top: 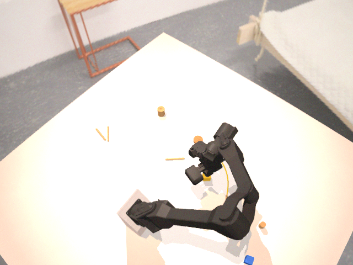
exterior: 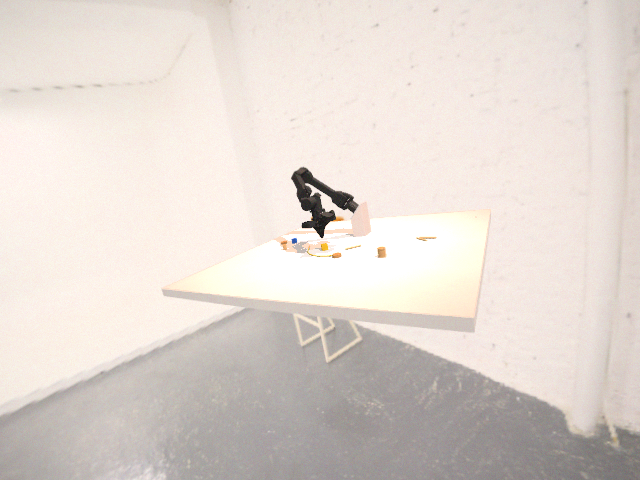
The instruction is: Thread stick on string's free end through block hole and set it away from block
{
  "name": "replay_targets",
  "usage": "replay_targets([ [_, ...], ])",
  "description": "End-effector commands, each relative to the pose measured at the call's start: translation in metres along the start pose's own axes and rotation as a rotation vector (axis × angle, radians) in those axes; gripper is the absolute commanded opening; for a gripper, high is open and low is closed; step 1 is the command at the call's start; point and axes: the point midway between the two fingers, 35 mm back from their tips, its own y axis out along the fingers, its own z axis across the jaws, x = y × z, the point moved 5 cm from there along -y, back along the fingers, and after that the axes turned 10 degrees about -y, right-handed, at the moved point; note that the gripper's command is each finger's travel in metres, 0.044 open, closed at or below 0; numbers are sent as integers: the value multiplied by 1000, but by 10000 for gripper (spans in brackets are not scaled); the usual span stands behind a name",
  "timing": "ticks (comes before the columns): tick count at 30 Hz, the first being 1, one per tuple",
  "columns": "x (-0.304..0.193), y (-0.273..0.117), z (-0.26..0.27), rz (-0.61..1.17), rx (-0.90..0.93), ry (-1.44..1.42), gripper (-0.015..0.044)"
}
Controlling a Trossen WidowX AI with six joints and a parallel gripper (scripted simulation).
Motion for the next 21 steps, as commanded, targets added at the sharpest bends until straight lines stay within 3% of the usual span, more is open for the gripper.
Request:
replay_targets([
  [1, 0, 0, 0, 0, 0, 0, 0],
  [4, 0, 0, 0, 0, 0, 0, 0],
  [6, -2, 0, 0, 0, 0, 73, 53],
  [21, -43, 0, -6, -2, 4, 1698, 440],
])
